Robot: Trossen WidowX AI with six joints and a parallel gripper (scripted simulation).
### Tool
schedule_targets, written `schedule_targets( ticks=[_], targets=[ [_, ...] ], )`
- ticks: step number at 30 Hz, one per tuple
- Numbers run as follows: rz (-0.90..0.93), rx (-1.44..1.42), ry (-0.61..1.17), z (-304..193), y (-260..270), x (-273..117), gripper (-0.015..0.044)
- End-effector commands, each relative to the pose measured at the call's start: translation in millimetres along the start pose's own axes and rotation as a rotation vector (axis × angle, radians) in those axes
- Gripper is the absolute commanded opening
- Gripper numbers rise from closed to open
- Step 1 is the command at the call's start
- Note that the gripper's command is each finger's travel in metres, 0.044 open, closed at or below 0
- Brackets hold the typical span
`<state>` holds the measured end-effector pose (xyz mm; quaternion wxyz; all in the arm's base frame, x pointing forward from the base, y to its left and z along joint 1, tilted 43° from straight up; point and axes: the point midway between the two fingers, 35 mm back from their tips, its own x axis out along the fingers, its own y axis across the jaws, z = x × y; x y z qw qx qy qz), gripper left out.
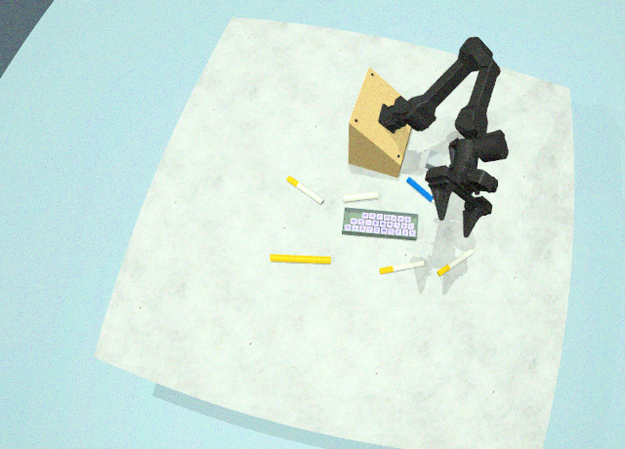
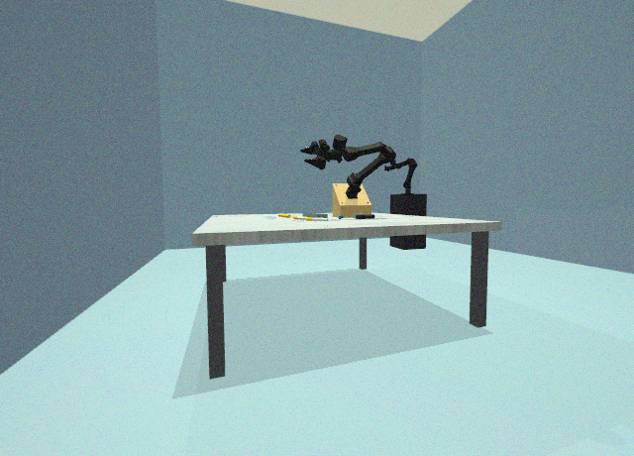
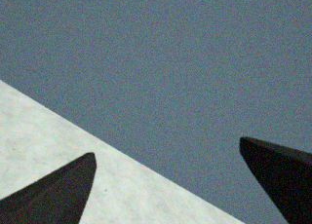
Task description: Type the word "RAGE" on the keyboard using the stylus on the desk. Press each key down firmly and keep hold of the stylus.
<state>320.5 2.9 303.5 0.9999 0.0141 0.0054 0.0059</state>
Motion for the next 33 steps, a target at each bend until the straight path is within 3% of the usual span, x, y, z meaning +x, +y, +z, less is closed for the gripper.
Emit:
schedule_targets(
  ticks=[1,9,17,23,33],
  targets=[
    [0.005,-0.001,0.01,-2.5,0.8,1.0,0.0414],
    [0.244,0.027,0.473,-114.6,36.9,19.8,0.0204],
    [0.504,0.2,0.993,-220.4,76.7,-17.2,0.0],
    [0.655,0.436,1.357,-265.2,102.9,-65.6,0.0],
    [0.658,0.444,1.367,-266.0,103.6,-67.1,0.0]
  ],
)
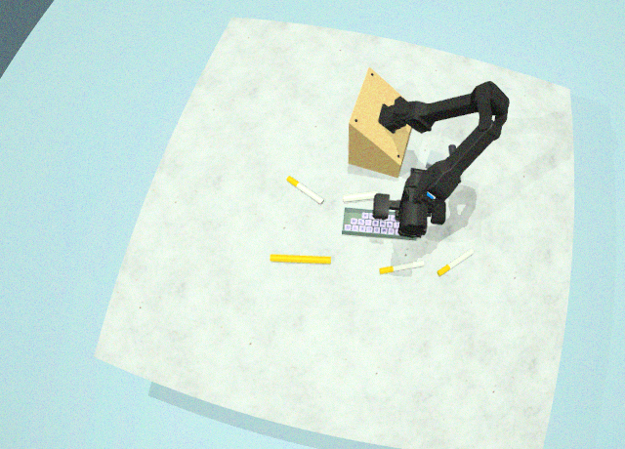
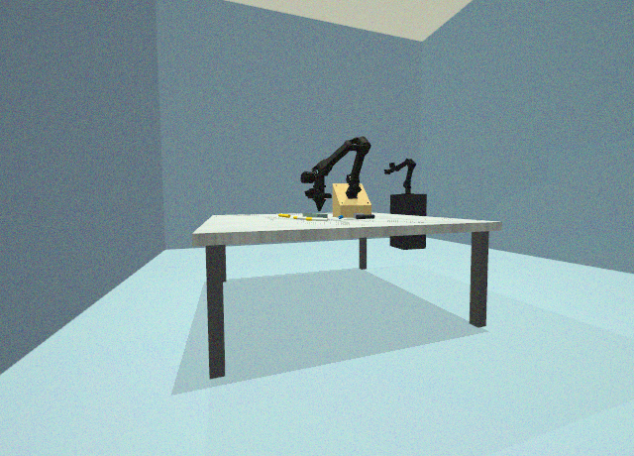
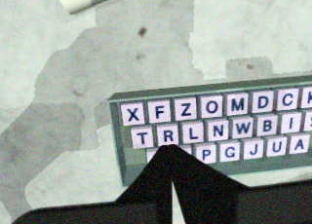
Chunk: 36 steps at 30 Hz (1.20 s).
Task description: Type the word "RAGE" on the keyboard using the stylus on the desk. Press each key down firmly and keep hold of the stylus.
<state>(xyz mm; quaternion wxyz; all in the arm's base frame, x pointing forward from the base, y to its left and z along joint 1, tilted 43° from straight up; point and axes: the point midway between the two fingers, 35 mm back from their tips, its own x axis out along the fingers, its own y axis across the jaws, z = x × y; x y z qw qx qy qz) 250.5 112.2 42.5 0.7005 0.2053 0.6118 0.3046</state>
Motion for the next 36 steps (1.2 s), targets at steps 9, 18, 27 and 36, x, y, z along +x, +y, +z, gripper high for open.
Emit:
schedule_targets(
  ticks=[9,18,27,36],
  targets=[
    [0.004,0.003,0.011,-0.7,-58.1,1.8,0.0],
    [0.005,0.003,0.011,-1.7,-66.6,1.9,0.0],
    [0.001,0.002,0.011,-0.9,-124.2,1.6,0.0],
    [0.002,0.002,0.011,-2.0,-133.0,1.8,0.0]
  ],
)
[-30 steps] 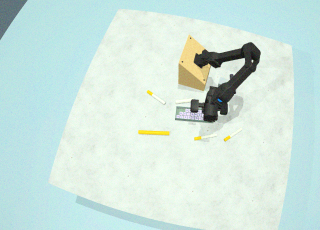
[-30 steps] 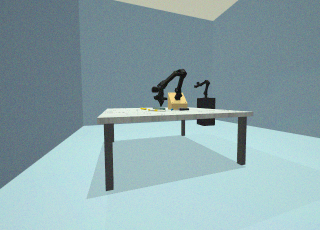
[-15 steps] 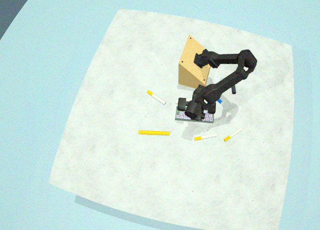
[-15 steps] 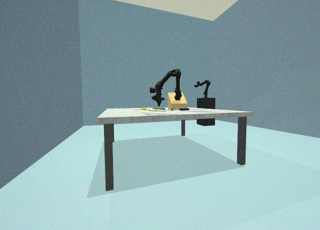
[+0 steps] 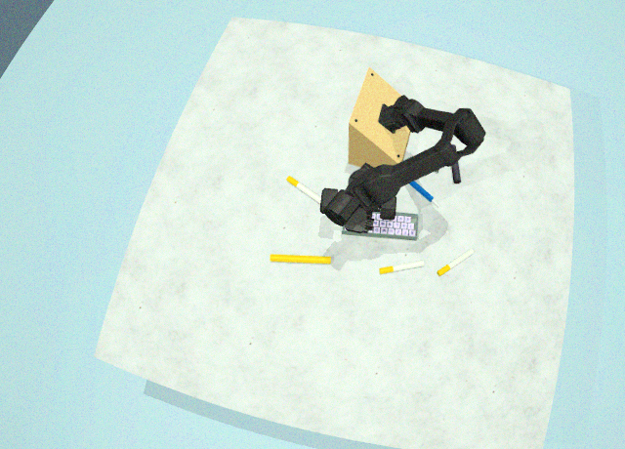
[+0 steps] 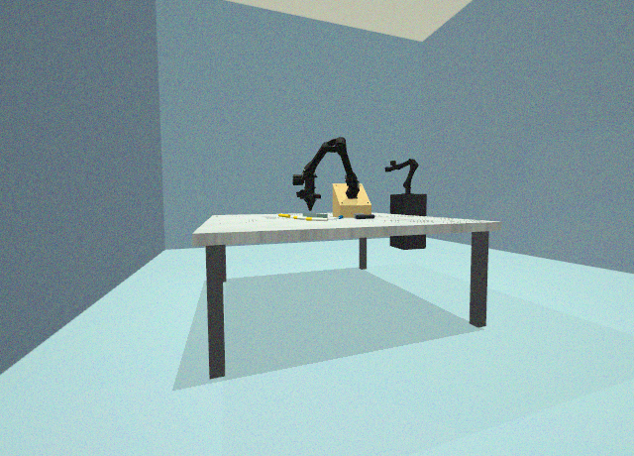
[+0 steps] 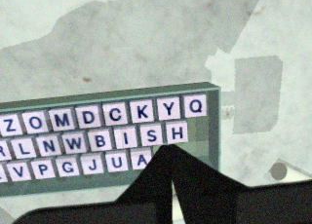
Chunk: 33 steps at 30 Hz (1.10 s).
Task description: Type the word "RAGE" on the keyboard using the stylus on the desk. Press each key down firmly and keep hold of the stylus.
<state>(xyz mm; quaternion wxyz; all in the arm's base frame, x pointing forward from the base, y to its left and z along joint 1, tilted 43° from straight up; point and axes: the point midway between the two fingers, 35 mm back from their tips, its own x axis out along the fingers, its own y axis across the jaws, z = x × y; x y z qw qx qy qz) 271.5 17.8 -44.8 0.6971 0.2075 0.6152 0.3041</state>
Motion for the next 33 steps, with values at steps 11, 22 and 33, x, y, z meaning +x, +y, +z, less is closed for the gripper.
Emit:
schedule_targets(
  ticks=[11,22,33],
  targets=[
    [0.001,-0.004,0.005,-31.4,24.3,0.7,0.0],
    [-0.004,-0.003,0.006,-28.2,51.8,0.3,0.0],
    [0.004,-0.003,0.005,-31.5,102.6,0.6,0.0]
  ],
)
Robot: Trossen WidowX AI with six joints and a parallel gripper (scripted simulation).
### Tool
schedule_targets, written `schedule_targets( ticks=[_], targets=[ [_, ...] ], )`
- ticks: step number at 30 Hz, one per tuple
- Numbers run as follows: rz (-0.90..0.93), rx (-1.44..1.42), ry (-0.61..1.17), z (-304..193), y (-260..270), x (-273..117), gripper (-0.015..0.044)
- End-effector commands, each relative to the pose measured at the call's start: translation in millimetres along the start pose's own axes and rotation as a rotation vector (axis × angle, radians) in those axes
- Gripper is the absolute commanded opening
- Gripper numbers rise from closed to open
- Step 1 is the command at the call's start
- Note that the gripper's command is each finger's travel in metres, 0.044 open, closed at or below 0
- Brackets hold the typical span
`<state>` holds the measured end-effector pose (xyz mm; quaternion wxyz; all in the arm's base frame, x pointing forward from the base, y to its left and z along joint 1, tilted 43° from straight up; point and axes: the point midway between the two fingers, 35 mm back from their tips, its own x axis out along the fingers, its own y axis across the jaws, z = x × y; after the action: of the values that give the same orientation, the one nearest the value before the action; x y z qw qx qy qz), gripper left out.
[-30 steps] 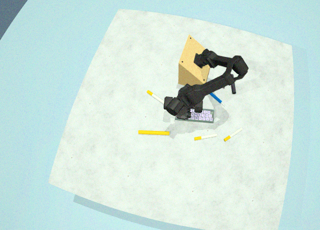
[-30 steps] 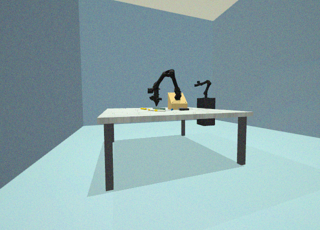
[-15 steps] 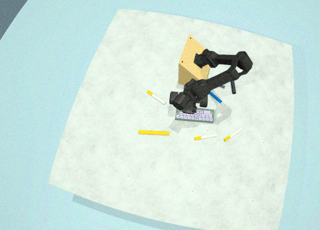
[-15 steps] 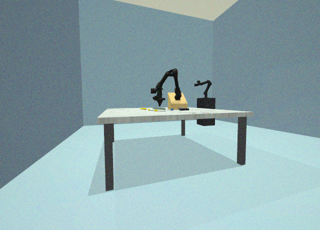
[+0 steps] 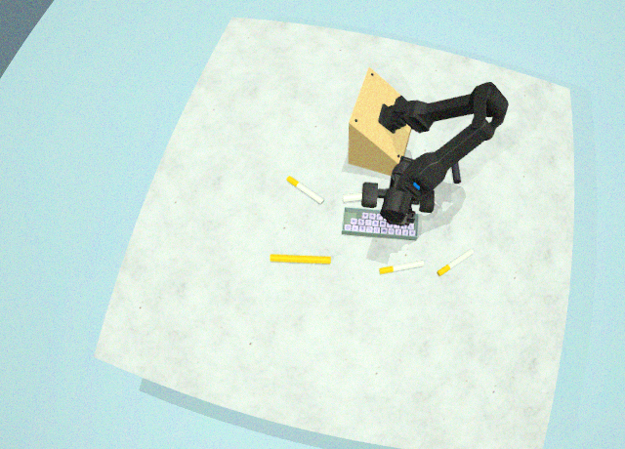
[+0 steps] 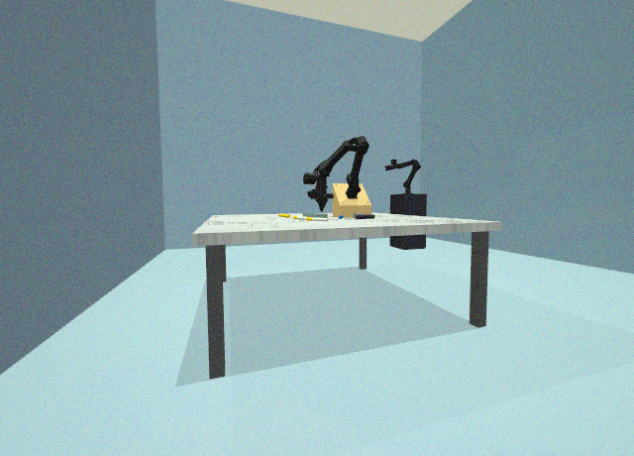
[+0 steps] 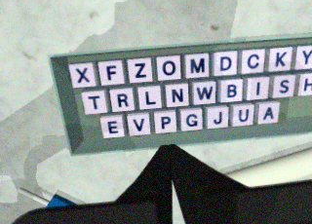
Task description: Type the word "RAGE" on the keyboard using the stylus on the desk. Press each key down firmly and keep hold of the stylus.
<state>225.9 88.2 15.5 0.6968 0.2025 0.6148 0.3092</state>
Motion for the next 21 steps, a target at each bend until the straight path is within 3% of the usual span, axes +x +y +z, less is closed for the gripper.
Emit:
schedule_targets(
  ticks=[1,7,12,21],
  targets=[
    [0.003,0.011,0.0,-2.0,3.6,-0.4,0.0],
    [0.002,0.011,0.0,-1.7,3.3,-2.8,0.0],
    [0.0,0.011,0.001,-1.5,2.7,-58.0,0.0],
    [0.002,0.018,-0.007,0.6,1.6,-55.7,0.0]
  ],
)
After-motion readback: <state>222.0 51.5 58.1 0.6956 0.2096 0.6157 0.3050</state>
